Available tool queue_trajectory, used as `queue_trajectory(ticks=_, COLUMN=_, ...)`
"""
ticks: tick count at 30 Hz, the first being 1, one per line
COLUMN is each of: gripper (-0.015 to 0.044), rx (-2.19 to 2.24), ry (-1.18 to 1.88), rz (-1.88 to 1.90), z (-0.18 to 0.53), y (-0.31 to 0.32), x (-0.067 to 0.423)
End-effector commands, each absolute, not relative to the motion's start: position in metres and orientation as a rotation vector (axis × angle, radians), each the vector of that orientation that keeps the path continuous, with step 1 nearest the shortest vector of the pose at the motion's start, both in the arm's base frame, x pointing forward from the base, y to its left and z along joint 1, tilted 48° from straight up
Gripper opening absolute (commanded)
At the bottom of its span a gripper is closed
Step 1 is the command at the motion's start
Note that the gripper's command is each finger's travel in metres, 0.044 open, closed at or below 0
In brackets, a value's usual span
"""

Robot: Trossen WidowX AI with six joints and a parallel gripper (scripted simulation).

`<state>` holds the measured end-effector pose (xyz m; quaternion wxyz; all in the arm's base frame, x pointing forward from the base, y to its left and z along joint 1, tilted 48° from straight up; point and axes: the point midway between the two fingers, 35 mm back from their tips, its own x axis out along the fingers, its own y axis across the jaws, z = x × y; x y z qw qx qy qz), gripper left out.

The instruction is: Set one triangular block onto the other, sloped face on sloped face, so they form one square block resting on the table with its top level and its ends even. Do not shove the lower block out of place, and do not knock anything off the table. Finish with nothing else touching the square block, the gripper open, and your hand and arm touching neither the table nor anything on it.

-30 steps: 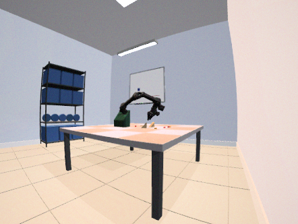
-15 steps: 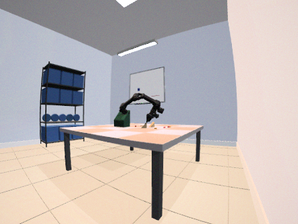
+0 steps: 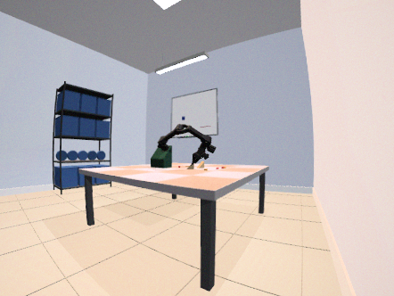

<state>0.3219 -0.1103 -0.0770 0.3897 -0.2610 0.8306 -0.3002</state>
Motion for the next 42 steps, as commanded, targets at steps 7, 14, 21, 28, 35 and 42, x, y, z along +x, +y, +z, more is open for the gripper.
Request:
queue_trajectory(ticks=7, gripper=0.0440, rx=-0.673, ry=2.133, rz=-0.770, z=-0.084, y=-0.123, x=0.312)
queue_trajectory(ticks=14, gripper=0.0440, rx=-0.676, ry=2.147, rz=-0.776, z=-0.088, y=-0.130, x=0.305)
queue_trajectory(ticks=21, gripper=0.0440, rx=-0.679, ry=2.162, rz=-0.782, z=-0.093, y=-0.138, x=0.298)
queue_trajectory(ticks=28, gripper=0.0387, rx=-0.681, ry=2.169, rz=-0.785, z=-0.095, y=-0.142, x=0.294)
queue_trajectory(ticks=35, gripper=0.0204, rx=-0.681, ry=2.169, rz=-0.785, z=-0.095, y=-0.142, x=0.294)
queue_trajectory(ticks=42, gripper=0.0157, rx=-0.681, ry=2.169, rz=-0.785, z=-0.095, y=-0.142, x=0.294)
